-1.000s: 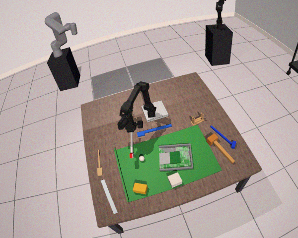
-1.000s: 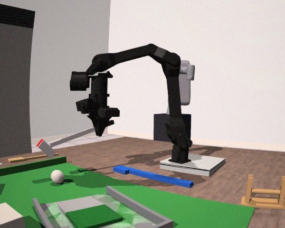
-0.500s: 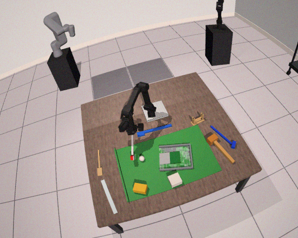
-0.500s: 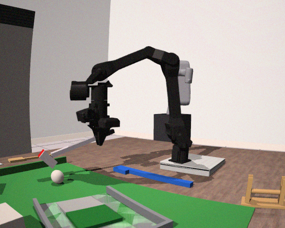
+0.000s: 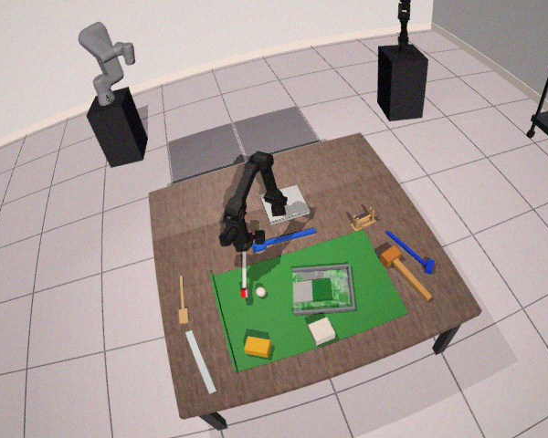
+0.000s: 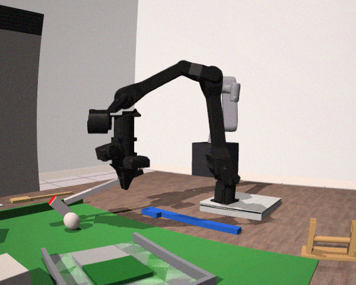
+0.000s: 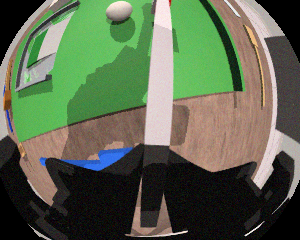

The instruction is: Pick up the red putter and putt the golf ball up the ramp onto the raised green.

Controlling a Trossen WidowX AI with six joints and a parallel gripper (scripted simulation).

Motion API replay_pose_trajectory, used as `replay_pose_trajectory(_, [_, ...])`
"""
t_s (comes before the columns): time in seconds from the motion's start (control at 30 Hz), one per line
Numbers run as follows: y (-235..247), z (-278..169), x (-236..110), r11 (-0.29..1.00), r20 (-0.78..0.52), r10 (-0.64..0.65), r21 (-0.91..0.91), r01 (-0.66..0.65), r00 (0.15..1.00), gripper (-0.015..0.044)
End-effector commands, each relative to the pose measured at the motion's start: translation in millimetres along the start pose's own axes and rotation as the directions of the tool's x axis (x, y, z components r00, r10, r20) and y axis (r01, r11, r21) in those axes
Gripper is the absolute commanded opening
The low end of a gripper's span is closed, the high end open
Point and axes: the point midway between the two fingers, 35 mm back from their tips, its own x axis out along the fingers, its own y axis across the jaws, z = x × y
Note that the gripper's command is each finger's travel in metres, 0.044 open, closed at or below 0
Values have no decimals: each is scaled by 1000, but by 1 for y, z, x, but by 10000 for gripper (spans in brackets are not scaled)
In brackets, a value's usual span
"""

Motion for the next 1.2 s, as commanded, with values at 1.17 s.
replay_pose_trajectory(1.17, [-17, -1, 8, 1000, -10, 3, 6, -3, 1000, 0])
